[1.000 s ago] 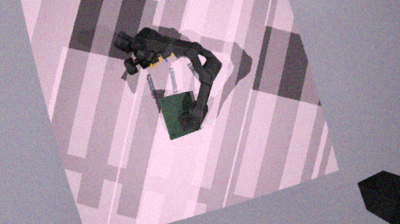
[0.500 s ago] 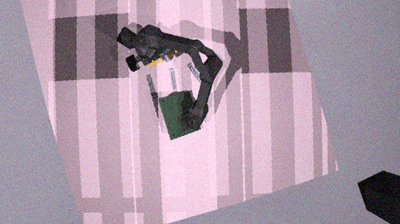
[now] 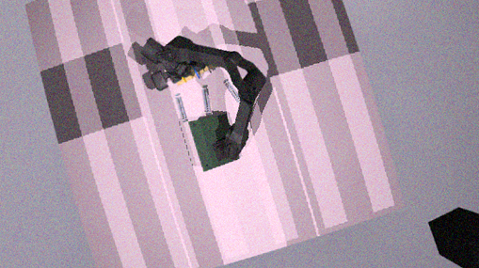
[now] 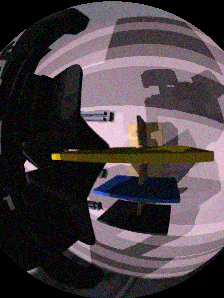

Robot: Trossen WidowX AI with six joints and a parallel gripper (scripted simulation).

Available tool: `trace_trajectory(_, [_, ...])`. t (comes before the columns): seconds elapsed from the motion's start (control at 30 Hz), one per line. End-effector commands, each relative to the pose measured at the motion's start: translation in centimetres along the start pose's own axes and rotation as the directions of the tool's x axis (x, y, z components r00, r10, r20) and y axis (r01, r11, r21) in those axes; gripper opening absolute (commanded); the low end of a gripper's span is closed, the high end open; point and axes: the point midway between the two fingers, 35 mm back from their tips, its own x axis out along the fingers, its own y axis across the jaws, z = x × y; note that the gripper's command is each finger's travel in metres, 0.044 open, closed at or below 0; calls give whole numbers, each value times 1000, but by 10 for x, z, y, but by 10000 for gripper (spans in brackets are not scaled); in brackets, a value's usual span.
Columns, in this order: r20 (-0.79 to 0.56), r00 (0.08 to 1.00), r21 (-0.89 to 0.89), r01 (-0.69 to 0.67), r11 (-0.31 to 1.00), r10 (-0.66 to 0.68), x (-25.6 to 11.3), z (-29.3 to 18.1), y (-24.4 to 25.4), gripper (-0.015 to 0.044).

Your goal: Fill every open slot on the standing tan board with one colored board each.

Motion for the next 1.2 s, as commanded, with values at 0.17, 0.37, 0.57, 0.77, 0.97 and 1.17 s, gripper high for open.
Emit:
trace_trajectory(0.17, [1, 1000, -6, 6, 1000, -6, 6, 0, 0, 0])
trace_trajectory(0.37, [1, 1000, -6, 6, 1000, -6, 9, 0, 0, 0])
trace_trajectory(0.57, [1, 1000, -6, 6, 1000, -6, 12, 0, 0, 0])
trace_trajectory(0.77, [1, 1000, -6, 6, 1000, -6, 16, 0, 0, 0])
trace_trajectory(0.97, [1, 1000, -6, 6, 1000, -6, 19, 0, 0, 0])
trace_trajectory(1.17, [2, 1000, -6, 6, 1000, -6, 22, 0, 0, 0])
